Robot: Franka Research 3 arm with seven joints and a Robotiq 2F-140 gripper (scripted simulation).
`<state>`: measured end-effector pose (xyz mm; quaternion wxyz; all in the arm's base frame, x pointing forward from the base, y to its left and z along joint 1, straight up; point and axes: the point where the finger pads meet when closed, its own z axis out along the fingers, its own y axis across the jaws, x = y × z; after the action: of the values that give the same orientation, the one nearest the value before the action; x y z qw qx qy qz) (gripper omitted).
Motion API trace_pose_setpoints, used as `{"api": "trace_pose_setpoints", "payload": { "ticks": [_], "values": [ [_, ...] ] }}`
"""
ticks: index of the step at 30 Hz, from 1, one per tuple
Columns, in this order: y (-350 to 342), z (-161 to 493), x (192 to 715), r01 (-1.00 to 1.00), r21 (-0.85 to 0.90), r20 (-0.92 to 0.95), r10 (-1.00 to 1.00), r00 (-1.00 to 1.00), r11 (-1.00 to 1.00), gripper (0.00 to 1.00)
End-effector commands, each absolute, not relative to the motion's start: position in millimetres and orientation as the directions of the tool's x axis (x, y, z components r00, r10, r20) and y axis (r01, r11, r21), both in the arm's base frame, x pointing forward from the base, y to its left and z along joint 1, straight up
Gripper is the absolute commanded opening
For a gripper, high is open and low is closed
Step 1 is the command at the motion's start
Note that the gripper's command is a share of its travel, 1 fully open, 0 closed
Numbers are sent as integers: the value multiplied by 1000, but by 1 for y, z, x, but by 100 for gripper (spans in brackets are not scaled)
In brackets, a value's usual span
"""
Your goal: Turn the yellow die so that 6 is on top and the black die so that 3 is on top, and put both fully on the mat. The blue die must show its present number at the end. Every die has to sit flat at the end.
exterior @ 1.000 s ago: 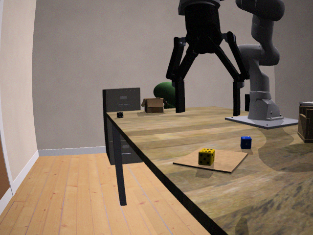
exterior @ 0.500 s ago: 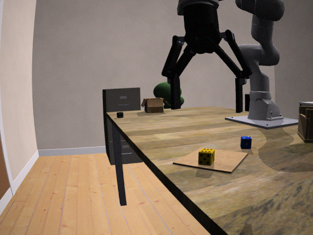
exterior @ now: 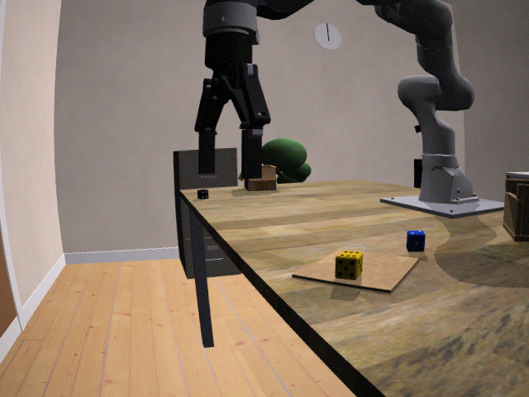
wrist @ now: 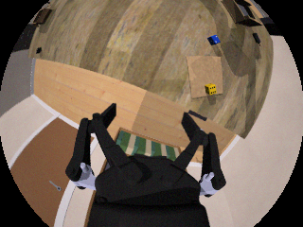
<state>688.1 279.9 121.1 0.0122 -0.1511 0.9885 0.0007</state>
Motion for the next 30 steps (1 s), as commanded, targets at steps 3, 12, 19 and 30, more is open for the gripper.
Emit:
{"api": "trace_pose_setpoints", "payload": {
  "ticks": [3, 12, 19, 30],
  "values": [
    [197, 122, 726, -63, 9, -9, -63, -998, 998, 100],
    [72, 123, 760, 189, 10, -13, 189, -982, 982, 100],
    [-35, 123, 771, 387, 10, -14, 387, -922, 922, 100],
    [-183, 122, 759, 627, 8, -12, 627, -779, 779, 100]
  ]
}}
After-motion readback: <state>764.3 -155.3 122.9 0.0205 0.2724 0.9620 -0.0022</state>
